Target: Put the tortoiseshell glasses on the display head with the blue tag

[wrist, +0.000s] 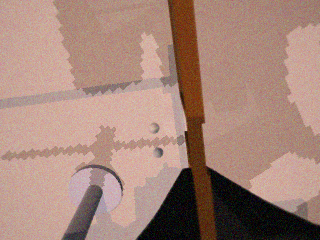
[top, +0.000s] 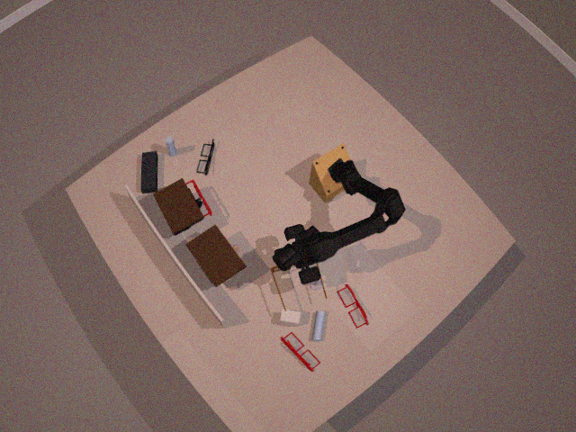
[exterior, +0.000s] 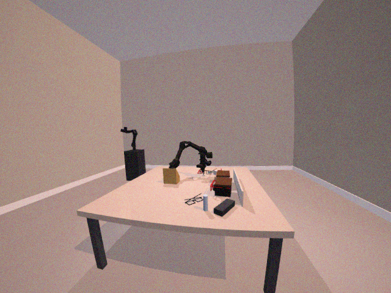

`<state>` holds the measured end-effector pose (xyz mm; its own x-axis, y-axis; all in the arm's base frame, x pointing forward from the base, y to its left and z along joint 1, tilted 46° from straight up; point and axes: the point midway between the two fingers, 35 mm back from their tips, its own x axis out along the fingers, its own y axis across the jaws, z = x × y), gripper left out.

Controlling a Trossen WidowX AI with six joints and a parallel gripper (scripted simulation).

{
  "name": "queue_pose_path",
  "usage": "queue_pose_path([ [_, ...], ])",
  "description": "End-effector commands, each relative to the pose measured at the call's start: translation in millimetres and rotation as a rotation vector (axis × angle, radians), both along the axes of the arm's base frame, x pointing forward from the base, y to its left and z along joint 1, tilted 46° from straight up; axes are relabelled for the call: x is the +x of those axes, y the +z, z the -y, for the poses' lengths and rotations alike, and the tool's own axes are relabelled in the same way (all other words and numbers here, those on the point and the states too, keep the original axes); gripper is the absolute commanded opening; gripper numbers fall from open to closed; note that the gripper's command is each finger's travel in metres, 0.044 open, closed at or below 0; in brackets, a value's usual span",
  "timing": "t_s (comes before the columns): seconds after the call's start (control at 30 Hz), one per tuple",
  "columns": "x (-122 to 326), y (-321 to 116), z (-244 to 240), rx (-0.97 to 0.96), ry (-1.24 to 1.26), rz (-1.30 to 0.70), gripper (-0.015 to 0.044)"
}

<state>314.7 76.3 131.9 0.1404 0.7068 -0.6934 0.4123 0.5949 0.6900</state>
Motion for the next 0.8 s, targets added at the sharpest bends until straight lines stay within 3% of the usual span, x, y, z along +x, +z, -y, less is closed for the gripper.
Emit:
queue_pose_path([
  [0.0, 4.5, -1.1, 2.1, 0.001, 0.0, 0.001, 0.0],
  [0.77, 3.8, -1.1, 1.9, 0.001, 0.0, 0.001, 0.0],
])
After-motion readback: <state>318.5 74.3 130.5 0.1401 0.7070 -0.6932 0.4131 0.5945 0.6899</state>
